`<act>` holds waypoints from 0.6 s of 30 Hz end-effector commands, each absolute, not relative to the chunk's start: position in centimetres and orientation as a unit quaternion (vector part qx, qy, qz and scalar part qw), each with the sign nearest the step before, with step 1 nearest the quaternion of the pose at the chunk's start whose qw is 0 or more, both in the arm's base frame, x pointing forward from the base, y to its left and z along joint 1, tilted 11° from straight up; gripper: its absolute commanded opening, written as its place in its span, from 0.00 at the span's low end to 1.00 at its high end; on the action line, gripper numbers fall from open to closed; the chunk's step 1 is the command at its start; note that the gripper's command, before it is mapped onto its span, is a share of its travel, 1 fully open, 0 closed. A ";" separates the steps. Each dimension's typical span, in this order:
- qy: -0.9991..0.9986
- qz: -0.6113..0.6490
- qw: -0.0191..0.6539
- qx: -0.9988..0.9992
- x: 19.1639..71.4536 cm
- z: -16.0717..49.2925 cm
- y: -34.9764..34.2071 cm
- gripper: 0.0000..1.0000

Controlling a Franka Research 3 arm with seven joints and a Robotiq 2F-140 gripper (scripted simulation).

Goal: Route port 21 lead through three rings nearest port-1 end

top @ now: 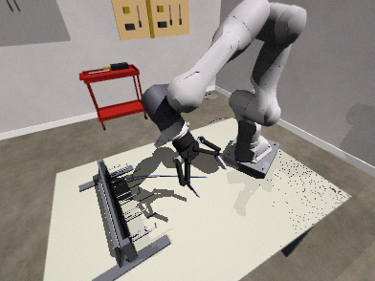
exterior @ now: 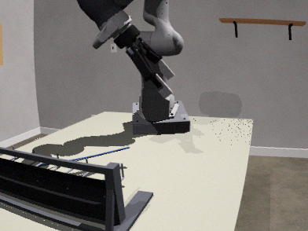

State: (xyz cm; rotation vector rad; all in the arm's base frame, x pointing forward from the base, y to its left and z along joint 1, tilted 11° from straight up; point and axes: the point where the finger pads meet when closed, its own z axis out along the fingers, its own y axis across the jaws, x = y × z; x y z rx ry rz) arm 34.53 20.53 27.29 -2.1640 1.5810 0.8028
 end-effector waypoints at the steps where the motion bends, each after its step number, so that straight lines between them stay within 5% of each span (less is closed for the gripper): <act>1: 0.557 0.283 0.171 -0.762 34.5 27.3 20.5 1.00; 18: 0.557 0.280 0.171 -0.763 34.6 27.2 20.3 1.00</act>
